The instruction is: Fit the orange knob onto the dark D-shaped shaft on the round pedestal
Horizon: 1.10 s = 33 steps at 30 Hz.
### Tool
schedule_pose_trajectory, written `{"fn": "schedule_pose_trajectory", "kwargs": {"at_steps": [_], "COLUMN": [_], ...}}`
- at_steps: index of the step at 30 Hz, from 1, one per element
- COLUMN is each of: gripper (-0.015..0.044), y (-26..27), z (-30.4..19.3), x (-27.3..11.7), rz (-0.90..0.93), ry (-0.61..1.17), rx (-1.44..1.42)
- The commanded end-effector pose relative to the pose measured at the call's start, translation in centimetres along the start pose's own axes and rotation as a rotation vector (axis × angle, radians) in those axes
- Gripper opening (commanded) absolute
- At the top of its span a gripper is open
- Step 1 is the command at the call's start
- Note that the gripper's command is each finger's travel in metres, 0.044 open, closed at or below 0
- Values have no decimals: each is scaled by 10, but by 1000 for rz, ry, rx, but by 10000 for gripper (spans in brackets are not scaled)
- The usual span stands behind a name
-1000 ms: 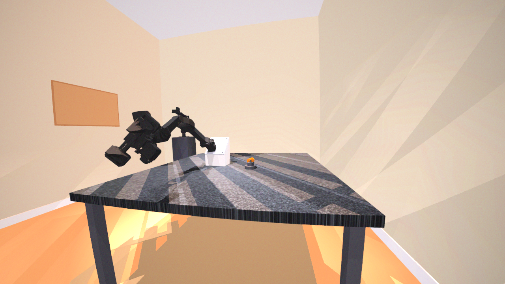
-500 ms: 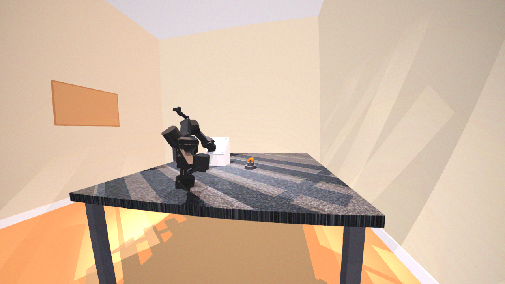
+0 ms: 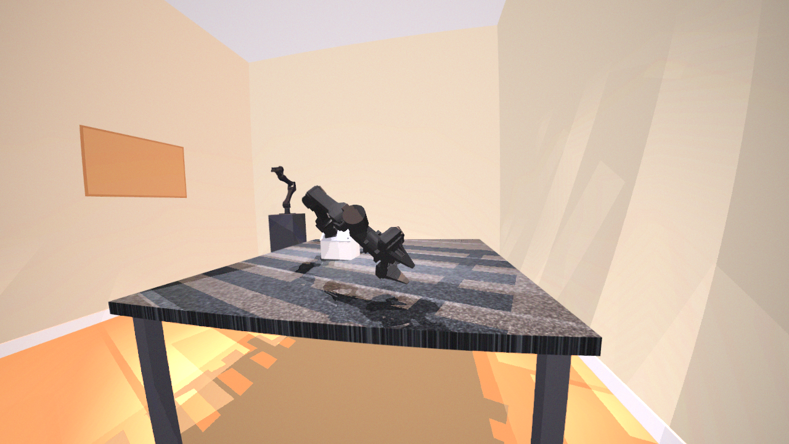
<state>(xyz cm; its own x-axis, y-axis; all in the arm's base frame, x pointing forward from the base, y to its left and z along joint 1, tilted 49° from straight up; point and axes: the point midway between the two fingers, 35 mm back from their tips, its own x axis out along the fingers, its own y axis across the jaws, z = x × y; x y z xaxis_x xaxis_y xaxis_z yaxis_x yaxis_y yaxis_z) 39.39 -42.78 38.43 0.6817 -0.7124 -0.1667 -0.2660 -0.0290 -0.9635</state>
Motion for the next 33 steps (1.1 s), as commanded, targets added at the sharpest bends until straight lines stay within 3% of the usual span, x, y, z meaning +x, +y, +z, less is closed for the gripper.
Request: {"fn": "schedule_pose_trajectory", "kwargs": {"at_steps": [1, 8, 16, 25, 33], "gripper": [440, 440, 440, 440, 440], "y": [35, 92, 164, 246, 315], "z": [65, 173, 287, 385, 435], "x": [12, 6, -35, -123, -229], "rz": [137, 367, 653, 950, 1119], "ry": [-85, -190, -242, -199, -60], "rx": [80, 169, 183, 75, -144]}}
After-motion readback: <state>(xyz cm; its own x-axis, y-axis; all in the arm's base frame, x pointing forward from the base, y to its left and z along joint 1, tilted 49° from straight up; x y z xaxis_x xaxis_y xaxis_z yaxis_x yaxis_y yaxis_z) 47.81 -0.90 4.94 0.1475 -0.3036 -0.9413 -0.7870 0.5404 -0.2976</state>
